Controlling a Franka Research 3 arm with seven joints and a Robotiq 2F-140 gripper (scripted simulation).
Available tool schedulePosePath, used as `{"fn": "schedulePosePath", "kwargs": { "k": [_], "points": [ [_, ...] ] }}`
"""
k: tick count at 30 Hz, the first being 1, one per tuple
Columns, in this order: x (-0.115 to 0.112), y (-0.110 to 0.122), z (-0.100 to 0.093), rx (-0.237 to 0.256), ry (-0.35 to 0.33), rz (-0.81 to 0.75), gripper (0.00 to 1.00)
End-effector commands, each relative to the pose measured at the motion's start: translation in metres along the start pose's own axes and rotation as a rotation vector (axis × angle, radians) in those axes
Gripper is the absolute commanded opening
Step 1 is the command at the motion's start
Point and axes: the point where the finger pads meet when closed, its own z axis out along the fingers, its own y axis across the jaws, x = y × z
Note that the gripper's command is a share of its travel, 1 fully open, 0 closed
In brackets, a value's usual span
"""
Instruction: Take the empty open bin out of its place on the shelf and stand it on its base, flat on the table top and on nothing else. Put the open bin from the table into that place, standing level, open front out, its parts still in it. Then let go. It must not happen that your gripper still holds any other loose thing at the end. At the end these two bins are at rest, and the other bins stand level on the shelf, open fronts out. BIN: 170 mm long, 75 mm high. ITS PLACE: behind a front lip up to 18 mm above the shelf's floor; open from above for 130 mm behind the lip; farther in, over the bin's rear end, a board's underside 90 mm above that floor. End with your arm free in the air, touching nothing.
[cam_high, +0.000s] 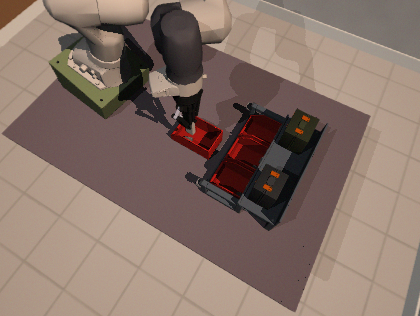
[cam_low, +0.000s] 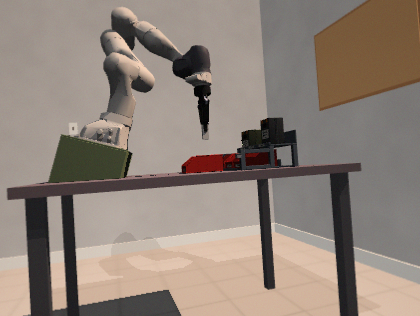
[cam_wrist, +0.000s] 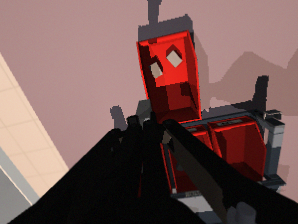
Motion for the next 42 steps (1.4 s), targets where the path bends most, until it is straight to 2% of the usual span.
{"fn": "schedulePosePath", "kwargs": {
  "k": [1,3,5,6,11,12,15,18,20,22,27,28,35,37,38,42],
  "points": [
    [-0.018,0.008,-0.004,0.021,-0.005,0.201,0.0],
    [-0.018,0.008,-0.004,0.021,-0.005,0.201,0.0],
    [-0.037,0.02,-0.006,0.033,-0.016,0.341,0.0],
    [-0.048,0.028,-0.006,0.032,-0.022,0.364,0.0],
    [-0.097,0.097,0.006,0.007,-0.05,0.435,0.0],
    [-0.097,0.097,0.006,0.001,-0.052,0.442,0.0],
    [-0.113,0.143,0.017,-0.022,-0.053,0.473,0.0],
    [-0.12,0.173,0.025,-0.044,-0.049,0.507,0.0],
    [-0.12,0.173,0.025,-0.044,-0.049,0.507,0.0],
    [-0.121,0.181,0.027,-0.059,-0.044,0.571,0.0],
    [-0.121,0.183,0.027,-0.063,-0.045,0.703,0.0],
    [-0.121,0.183,0.027,-0.062,-0.046,0.731,0.57],
    [-0.121,0.183,0.027,-0.055,-0.052,0.915,0.57],
    [-0.121,0.183,0.027,-0.055,-0.052,0.915,0.57],
    [-0.121,0.183,0.027,-0.053,-0.05,0.983,0.57],
    [-0.121,0.183,0.027,-0.049,-0.046,1.085,0.57]
  ]
}}
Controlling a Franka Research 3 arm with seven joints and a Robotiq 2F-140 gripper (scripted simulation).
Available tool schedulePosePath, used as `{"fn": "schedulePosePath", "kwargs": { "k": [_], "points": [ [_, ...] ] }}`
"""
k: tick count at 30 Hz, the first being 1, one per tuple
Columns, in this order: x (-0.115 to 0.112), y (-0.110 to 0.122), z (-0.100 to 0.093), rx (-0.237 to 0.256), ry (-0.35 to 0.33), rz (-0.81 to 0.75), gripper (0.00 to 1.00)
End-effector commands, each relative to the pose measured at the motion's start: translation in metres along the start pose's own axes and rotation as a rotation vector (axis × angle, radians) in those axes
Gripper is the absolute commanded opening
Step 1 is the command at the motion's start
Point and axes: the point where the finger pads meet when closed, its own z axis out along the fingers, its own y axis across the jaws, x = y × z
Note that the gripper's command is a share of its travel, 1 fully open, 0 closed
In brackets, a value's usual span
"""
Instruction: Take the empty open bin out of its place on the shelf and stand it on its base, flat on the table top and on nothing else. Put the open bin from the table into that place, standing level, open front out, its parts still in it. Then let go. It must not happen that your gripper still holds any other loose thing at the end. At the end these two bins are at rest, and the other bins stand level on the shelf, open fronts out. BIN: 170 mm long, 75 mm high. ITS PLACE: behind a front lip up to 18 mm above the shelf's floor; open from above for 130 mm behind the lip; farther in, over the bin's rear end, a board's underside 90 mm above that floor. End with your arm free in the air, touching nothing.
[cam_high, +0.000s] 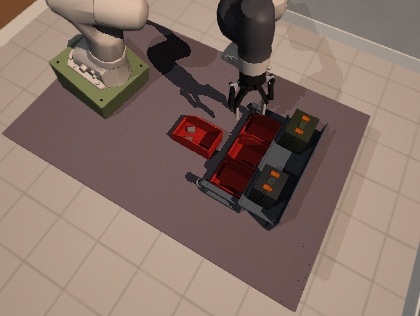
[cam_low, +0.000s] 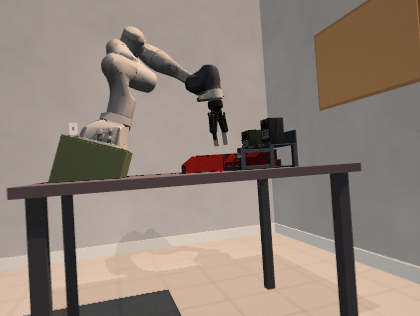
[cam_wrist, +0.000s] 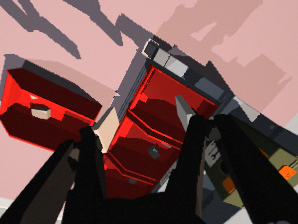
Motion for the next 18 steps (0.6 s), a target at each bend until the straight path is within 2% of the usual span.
{"fn": "schedulePosePath", "kwargs": {
  "k": [1,10,12,13,18],
  "points": [
    [0.0057,-0.0003,0.0019,0.041,0.006,0.276,0.57],
    [0.0057,-0.0003,0.0019,0.068,0.008,0.497,0.57],
    [0.0057,-0.0003,0.0019,0.068,0.008,0.497,0.57],
    [0.0057,-0.0003,0.0019,0.078,0.011,0.564,0.57],
    [0.0057,-0.0003,0.0019,0.102,0.015,0.689,0.57]
  ]
}}
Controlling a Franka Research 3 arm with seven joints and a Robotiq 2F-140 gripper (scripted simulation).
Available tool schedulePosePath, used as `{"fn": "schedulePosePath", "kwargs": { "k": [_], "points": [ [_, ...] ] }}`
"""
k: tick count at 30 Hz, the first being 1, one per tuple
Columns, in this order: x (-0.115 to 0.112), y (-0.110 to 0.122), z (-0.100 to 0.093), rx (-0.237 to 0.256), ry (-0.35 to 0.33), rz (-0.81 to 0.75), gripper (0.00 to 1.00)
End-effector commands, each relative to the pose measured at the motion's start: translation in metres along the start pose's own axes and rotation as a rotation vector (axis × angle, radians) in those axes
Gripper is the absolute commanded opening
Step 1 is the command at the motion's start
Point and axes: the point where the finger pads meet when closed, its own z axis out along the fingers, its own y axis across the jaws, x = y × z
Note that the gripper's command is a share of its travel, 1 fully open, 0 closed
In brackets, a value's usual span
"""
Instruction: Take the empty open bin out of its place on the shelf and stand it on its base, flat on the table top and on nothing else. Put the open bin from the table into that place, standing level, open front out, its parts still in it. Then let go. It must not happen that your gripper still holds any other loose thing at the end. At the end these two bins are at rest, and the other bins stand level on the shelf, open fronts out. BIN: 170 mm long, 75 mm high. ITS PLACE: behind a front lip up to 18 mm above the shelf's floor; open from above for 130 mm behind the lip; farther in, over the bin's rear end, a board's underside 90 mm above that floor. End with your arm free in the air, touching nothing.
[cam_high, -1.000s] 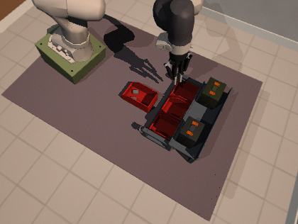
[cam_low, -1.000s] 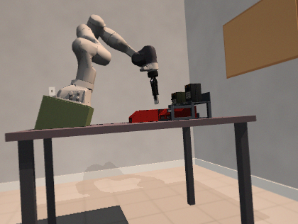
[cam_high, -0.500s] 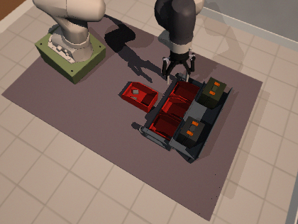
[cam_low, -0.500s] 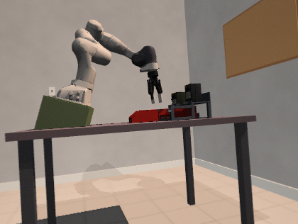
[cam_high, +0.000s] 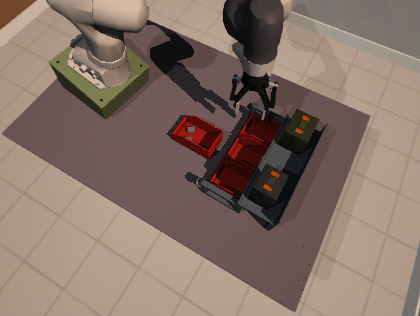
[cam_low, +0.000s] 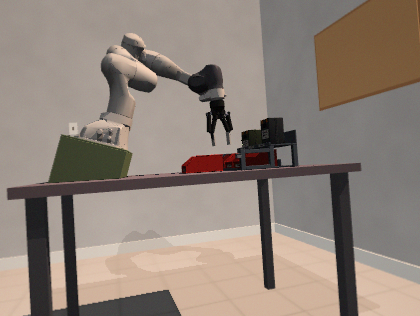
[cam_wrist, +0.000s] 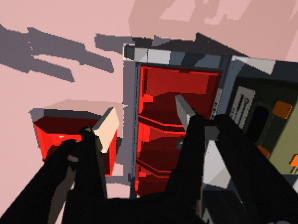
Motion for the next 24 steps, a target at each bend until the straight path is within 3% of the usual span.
{"fn": "schedulePosePath", "kwargs": {
  "k": [1,13,24],
  "points": [
    [0.005,-0.005,0.003,0.061,-0.002,0.269,0.57],
    [0.005,-0.006,0.006,0.061,-0.003,0.269,0.57],
    [0.005,-0.006,0.023,0.06,-0.003,0.269,0.57]
  ]
}}
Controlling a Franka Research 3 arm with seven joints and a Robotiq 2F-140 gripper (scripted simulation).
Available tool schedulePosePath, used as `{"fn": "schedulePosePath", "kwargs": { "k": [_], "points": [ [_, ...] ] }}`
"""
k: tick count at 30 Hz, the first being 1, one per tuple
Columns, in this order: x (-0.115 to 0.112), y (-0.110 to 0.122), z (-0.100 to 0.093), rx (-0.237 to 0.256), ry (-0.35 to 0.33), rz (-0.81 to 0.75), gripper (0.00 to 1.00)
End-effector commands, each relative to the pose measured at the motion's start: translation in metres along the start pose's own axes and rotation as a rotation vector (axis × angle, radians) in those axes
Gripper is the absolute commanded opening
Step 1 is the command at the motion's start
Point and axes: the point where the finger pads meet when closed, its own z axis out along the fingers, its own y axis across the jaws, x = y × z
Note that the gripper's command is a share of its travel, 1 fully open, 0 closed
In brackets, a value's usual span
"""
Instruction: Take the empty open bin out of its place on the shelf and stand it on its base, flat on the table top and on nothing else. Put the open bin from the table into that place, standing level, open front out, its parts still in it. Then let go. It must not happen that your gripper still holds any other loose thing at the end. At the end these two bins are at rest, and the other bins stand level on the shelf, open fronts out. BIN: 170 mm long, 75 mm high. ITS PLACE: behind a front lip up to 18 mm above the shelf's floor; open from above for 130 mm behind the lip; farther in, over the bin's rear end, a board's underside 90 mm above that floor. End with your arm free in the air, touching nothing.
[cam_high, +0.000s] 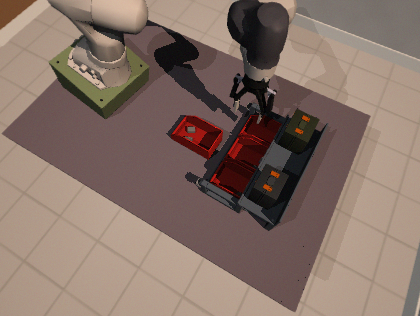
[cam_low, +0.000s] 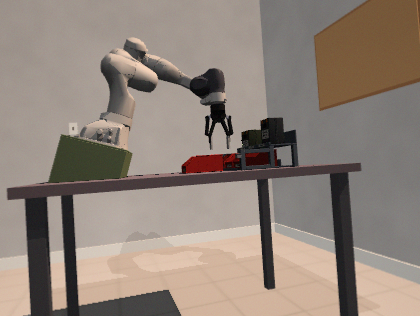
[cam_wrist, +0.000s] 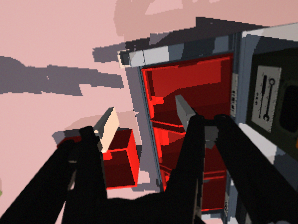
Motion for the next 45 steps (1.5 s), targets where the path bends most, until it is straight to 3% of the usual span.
{"fn": "schedulePosePath", "kwargs": {
  "k": [1,19,45],
  "points": [
    [0.0,0.002,0.006,-0.005,-0.001,0.026,0.57],
    [0.0,0.003,0.038,-0.005,-0.001,0.026,0.57],
    [0.0,0.003,0.053,-0.005,-0.001,0.026,0.57]
  ]
}}
